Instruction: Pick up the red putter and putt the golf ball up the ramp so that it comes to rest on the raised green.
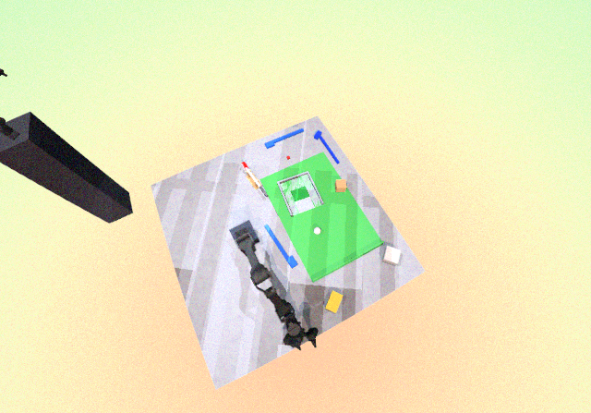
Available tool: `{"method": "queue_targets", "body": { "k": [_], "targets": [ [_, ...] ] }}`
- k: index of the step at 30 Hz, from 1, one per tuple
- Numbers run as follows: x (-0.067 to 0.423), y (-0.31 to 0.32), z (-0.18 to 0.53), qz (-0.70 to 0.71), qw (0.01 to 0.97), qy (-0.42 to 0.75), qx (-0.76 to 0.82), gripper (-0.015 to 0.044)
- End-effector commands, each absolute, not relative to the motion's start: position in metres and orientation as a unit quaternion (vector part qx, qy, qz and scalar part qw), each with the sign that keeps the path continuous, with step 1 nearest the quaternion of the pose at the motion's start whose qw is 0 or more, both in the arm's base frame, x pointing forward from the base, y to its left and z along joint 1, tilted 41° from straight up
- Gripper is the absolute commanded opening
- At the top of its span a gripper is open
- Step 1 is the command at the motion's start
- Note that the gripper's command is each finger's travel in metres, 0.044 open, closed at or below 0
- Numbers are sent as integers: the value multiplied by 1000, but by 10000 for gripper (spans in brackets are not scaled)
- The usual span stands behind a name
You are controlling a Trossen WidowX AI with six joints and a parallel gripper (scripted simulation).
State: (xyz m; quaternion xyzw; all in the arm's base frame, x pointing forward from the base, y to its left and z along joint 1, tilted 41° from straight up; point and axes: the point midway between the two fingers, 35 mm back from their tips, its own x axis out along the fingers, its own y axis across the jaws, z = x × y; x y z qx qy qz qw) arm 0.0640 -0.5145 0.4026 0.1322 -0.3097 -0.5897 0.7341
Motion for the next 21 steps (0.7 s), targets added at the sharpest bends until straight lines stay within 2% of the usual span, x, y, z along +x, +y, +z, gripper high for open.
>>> {"method": "queue_targets", "body": {
  "k": [1, 11, 21],
  "targets": [
    [125, -502, 396, -554, 774, -274, 139, 440],
    [262, -458, 359, -476, 851, -167, 144, 440],
    [379, -382, 313, -386, 913, -48, 121, 440]
  ]
}}
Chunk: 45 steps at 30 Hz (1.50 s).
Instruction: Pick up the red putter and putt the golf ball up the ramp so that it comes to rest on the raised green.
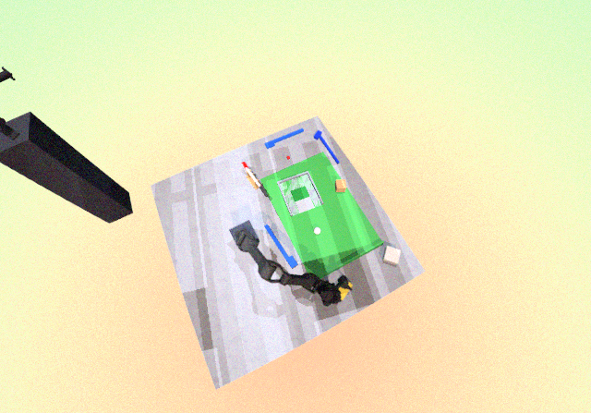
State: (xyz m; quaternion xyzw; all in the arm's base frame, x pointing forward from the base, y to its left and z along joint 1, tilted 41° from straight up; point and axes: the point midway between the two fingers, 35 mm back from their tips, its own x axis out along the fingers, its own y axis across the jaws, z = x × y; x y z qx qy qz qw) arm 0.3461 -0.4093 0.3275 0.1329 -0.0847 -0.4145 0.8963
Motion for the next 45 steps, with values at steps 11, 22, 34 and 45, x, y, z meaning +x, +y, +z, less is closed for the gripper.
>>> {"method": "queue_targets", "body": {
  "k": [11, 22, 34, 45],
  "targets": [
    [427, -325, 291, -348, 927, 18, 136, 440],
    [502, -202, 201, -218, 958, 179, 56, 440],
    [501, -33, 66, -35, 909, 399, -112, 440],
    [412, 106, -39, 176, 755, 540, -329, 440]
  ]
}}
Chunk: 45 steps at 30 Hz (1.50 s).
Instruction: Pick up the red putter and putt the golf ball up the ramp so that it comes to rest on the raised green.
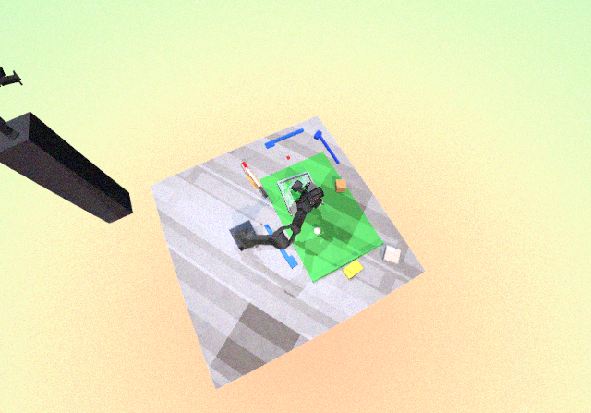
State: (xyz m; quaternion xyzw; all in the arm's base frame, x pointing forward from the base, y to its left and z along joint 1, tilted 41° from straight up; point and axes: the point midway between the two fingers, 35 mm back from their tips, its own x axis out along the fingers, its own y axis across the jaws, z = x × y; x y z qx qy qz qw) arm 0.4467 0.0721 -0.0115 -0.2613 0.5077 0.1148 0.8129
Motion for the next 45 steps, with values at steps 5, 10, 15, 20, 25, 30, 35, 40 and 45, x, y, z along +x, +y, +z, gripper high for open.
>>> {"method": "queue_targets", "body": {
  "k": [5, 10, 15, 20, 25, 30, 35, 40, 45],
  "targets": [
    [349, 149, -76, 272, 640, 572, -436, 440],
    [273, 175, -106, 369, 471, 579, -555, 440],
    [219, 178, -119, 424, 327, 564, -629, 440],
    [223, 179, -119, 424, 327, 564, -629, 440],
    [224, 169, -131, 424, 327, 564, -629, 440],
    [225, 163, -137, 424, 327, 564, -629, 440],
    [226, 149, -153, 423, 327, 564, -629, 440],
    [226, 148, -155, 423, 327, 564, -629, 440],
    [227, 145, -158, 423, 327, 564, -629, 440]
  ]
}}
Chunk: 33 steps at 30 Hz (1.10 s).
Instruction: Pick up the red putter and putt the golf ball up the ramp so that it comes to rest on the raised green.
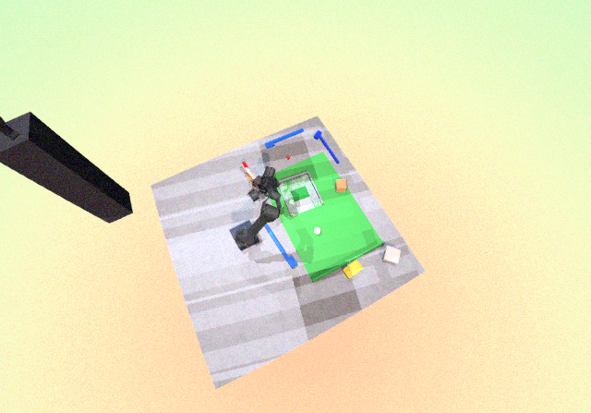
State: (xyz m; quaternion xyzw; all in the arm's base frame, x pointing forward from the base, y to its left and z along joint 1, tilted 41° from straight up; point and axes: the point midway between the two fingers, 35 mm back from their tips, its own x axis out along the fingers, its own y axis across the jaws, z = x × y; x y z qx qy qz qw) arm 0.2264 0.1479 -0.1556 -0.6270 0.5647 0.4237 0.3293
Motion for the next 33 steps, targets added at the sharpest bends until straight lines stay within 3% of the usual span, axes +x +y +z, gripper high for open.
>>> {"method": "queue_targets", "body": {
  "k": [1, 13, 29, 33],
  "targets": [
    [227, 144, -160, 423, 327, 564, -629, 440],
    [228, 132, -172, 423, 327, 564, -629, 440],
    [227, 135, -170, 423, 328, 566, -627, 20],
    [227, 135, -170, 423, 328, 566, -627, 0]
  ]
}}
